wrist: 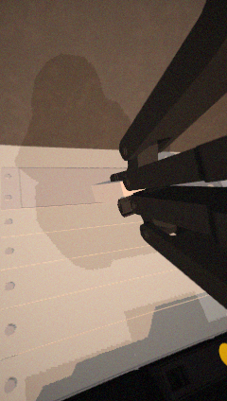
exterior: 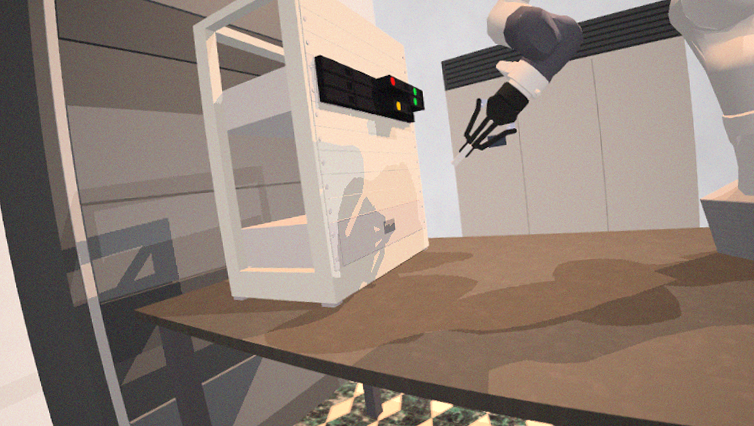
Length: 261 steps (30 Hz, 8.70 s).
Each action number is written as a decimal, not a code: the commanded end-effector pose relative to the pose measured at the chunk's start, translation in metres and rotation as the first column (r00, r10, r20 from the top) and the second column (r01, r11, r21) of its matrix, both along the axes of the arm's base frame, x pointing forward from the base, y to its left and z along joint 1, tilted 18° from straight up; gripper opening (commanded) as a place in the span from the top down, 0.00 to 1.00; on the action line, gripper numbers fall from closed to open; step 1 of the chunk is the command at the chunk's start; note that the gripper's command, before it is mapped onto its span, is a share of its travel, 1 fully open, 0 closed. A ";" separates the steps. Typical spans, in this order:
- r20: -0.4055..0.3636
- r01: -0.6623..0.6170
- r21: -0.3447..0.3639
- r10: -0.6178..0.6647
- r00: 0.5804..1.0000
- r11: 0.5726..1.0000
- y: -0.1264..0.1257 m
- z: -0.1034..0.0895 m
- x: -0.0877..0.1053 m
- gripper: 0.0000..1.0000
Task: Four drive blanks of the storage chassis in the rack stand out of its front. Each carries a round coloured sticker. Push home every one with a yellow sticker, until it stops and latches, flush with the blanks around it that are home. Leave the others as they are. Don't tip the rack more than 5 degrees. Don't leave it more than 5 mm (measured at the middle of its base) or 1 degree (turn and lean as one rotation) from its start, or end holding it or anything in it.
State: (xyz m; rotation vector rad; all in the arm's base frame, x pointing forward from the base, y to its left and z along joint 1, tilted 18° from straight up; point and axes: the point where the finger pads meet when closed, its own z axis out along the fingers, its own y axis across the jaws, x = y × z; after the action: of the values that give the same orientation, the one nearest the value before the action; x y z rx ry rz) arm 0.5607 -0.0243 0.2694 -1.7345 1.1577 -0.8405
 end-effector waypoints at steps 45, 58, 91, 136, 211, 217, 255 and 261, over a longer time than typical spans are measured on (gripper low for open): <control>0.536 0.002 0.392 -0.229 0.813 0.920 0.063 0.145 -0.025 1.00; 0.537 0.001 0.394 -0.231 0.812 0.919 0.063 0.146 -0.025 1.00; 0.537 0.001 0.394 -0.231 0.812 0.919 0.061 0.146 -0.025 1.00; 0.537 0.001 0.394 -0.231 0.812 0.919 0.069 0.157 0.012 1.00; 0.537 0.001 0.394 -0.231 0.812 0.919 0.068 0.157 0.013 1.00; 0.537 0.001 0.394 -0.231 0.812 0.919 0.068 0.157 0.013 1.00; 0.537 0.001 0.394 -0.231 0.812 0.919 0.071 0.161 0.026 1.00; 0.537 0.001 0.394 -0.231 0.812 0.919 0.072 0.161 0.032 1.00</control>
State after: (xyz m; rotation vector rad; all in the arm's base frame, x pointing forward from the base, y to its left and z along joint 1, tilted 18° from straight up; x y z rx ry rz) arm 0.5901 0.0493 0.4338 -0.9972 0.9027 -1.0238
